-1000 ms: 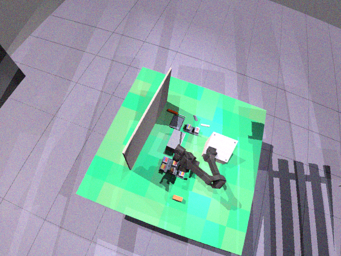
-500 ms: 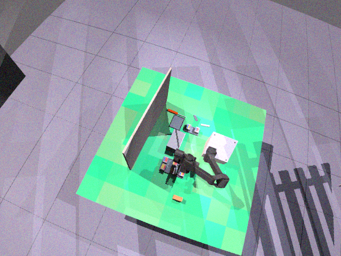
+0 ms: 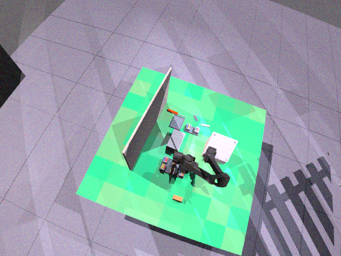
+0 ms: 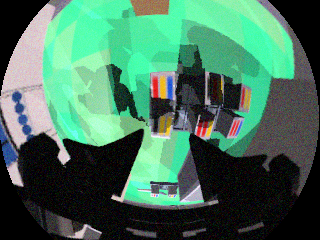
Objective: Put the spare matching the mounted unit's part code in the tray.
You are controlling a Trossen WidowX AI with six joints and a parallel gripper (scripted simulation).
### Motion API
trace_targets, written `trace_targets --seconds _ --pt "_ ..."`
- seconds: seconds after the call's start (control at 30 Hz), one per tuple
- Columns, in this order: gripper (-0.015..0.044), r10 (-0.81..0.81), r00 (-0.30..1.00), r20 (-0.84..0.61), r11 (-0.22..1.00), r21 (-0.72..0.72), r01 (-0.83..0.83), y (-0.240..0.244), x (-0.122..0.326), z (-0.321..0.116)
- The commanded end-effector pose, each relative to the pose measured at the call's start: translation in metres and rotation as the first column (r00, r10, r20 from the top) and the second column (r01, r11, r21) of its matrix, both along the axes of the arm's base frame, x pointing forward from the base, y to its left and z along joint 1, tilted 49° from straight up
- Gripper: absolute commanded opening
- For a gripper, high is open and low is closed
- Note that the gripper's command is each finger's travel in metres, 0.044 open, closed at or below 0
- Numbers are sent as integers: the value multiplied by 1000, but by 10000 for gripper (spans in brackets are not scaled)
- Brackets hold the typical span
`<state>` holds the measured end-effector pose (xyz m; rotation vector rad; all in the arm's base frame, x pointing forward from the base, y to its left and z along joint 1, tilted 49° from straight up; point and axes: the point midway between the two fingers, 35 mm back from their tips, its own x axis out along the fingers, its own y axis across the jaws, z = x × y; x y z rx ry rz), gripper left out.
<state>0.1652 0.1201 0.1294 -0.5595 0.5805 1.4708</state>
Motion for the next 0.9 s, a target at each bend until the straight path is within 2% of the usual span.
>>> trace_targets --seconds 0.0,0.87 --pt "300 0 1000 -8 1000 -6 0 4 -2 -7" --pt "300 -2 1000 -6 1000 3 2 37 -3 -34"
